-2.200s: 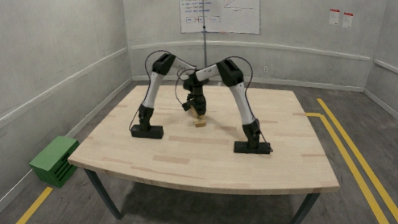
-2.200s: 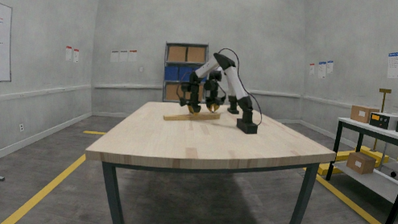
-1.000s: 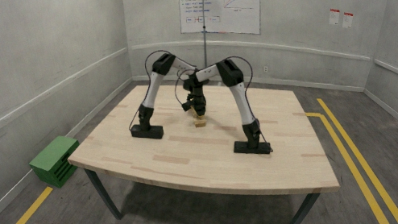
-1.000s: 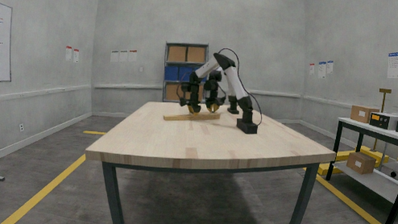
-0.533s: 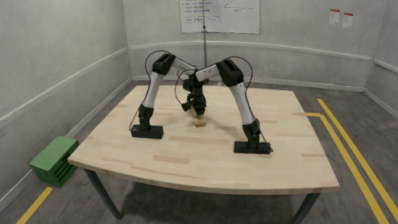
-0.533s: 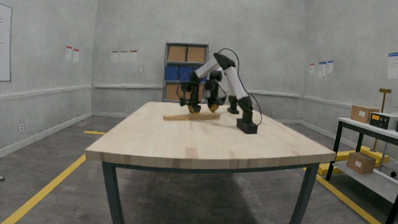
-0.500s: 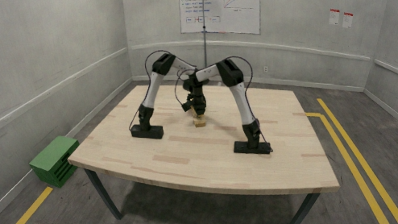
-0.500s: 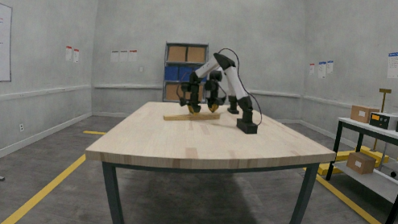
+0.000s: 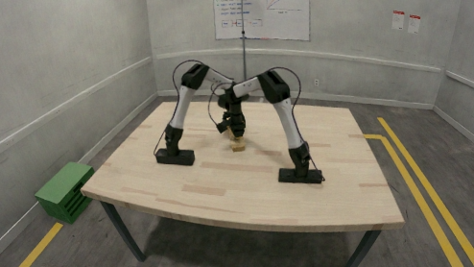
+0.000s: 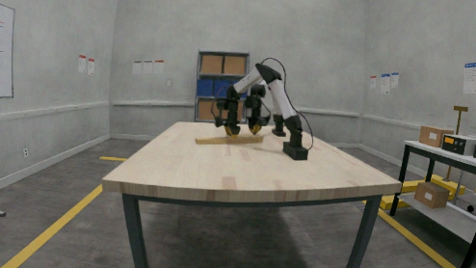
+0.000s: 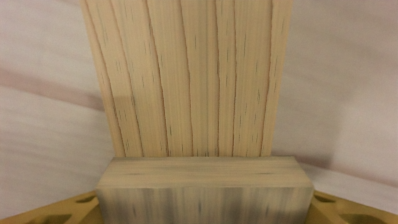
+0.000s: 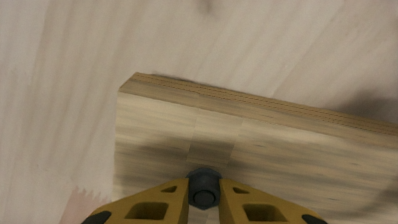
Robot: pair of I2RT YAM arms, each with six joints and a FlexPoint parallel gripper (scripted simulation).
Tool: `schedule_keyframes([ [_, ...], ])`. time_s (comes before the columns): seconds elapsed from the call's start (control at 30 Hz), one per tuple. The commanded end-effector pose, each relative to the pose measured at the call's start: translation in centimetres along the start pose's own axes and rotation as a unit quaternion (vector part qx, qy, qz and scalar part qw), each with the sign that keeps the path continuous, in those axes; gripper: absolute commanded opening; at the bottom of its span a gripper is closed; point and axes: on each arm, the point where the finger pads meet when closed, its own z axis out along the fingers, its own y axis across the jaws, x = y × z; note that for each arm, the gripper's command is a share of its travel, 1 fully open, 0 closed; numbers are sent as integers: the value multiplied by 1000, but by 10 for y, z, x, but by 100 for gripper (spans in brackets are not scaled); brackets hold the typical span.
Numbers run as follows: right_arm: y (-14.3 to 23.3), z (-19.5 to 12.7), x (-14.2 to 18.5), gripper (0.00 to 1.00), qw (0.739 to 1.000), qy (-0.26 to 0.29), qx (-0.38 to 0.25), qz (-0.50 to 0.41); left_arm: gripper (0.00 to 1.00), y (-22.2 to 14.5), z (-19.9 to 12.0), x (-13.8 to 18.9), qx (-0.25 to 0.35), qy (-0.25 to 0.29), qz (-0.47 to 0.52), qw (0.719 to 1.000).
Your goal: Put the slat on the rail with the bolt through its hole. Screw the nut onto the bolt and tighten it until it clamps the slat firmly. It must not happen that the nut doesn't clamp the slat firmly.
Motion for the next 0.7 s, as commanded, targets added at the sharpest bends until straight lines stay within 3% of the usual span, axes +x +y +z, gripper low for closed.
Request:
schedule_keyframes([
  [0.0,-5,-4,-1,14,1000,-6,11,2,67,-4,-5,-1,8,-4,0,1000],
  [0.33,-5,-4,-1,14,1000,-6,11,5,67,-4,-5,-1,8,-4,0,1000],
  [0.67,-5,-4,-1,14,989,-7,9,149,67,-4,-5,-1,8,-4,0,1000],
])
